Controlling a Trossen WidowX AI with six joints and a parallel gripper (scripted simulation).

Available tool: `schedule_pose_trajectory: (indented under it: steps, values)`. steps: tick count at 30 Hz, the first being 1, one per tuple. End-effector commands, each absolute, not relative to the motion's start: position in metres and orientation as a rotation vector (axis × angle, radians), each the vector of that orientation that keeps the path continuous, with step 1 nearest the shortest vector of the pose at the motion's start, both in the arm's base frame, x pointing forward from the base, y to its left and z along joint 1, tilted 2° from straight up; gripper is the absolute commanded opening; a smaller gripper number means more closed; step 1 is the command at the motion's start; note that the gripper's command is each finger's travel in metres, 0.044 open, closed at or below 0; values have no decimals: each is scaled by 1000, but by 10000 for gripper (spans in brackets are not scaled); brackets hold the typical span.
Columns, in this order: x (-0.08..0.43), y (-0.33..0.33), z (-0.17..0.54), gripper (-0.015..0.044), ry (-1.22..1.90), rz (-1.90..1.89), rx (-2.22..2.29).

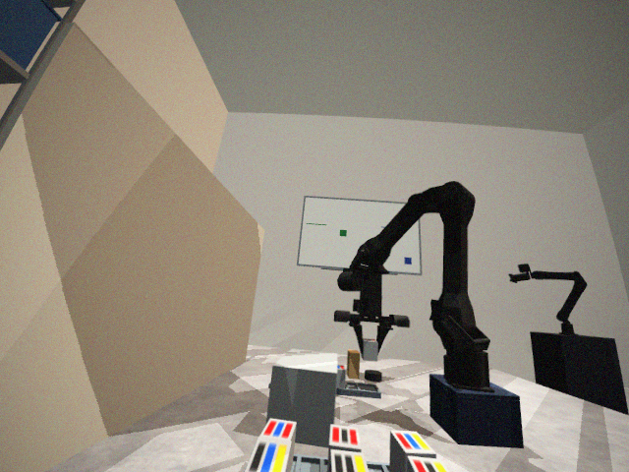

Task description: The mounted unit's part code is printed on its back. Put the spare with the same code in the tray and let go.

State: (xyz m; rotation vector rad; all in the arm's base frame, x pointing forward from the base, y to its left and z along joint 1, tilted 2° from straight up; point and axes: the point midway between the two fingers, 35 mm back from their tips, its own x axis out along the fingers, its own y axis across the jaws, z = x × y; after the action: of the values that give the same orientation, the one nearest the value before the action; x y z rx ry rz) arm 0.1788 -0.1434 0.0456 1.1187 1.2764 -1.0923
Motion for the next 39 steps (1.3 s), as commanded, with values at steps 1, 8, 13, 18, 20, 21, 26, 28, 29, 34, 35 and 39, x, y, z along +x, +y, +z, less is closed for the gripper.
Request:
schedule_pose_trajectory:
  steps: [1,8,13,18,20,21,26,28,29,34,35,39]
  values:
    - [178,-143,55,0,1272,-1088,1119]
    - [181,-144,68,0,1274,-1091,1119]
    - [182,-145,94,0,1273,-1089,1119]
    - [181,-143,120,0,1272,-1088,1119]
    - [181,-142,127,0,1272,-1088,1119]
    - [181,-142,128,0,1272,-1088,1119]
    - [187,-144,130,0,1272,-1087,1119]
    - [196,-145,132,0,1271,-1087,1119]
    - [200,-146,133,0,1271,-1087,1119]
    - [222,-150,138,0,1269,-1085,1120]
    - [227,-150,138,0,1269,-1085,1120]
    - [245,-152,141,0,1267,-1084,1120]
